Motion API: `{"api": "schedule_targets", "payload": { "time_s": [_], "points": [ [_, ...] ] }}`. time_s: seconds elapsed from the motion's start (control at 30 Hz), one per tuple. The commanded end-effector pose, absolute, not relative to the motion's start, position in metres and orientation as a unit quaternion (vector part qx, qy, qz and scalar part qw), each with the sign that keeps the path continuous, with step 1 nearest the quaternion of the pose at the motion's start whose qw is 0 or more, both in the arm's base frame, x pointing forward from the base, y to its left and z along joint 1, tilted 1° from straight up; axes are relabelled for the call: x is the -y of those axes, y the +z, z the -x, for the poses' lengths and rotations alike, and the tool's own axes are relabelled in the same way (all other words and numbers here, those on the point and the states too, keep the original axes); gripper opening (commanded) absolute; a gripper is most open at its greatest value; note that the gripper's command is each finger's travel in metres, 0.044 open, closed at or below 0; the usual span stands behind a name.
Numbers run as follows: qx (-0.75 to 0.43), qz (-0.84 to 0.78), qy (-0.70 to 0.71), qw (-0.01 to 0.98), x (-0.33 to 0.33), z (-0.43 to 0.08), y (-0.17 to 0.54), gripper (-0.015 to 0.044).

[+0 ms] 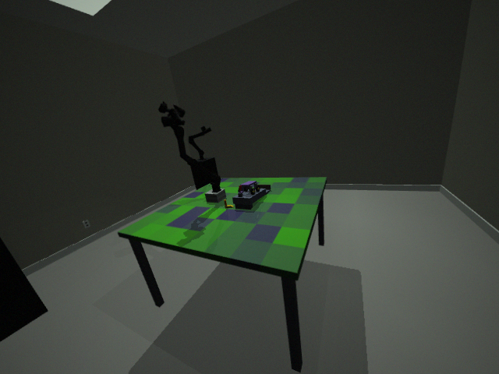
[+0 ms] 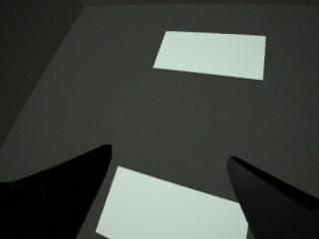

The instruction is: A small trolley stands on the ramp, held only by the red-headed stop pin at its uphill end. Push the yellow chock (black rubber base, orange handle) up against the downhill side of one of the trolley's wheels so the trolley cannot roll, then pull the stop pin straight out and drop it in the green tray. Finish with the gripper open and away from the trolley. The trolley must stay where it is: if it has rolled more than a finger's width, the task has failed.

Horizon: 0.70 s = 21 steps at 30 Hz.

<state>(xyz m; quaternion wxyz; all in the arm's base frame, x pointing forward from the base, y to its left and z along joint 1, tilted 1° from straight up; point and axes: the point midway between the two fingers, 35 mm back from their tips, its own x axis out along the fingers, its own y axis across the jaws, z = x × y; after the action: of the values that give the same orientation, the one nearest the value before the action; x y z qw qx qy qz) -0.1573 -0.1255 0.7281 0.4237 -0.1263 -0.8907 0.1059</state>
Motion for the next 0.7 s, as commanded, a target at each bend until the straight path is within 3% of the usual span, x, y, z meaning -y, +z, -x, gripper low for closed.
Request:
{"api": "schedule_targets", "payload": {
  "time_s": [0.0,0.23,0.67],
  "points": [
    [0.890,0.128,0.106,0.425,0.124,0.157,0.728,0.0374],
    [0.841,0.228,0.131,0.472,0.040,0.128,0.734,0.0190],
    [0.671,0.484,0.148,0.542,-0.117,-0.004,0.695,0.0190]
  ]
}}
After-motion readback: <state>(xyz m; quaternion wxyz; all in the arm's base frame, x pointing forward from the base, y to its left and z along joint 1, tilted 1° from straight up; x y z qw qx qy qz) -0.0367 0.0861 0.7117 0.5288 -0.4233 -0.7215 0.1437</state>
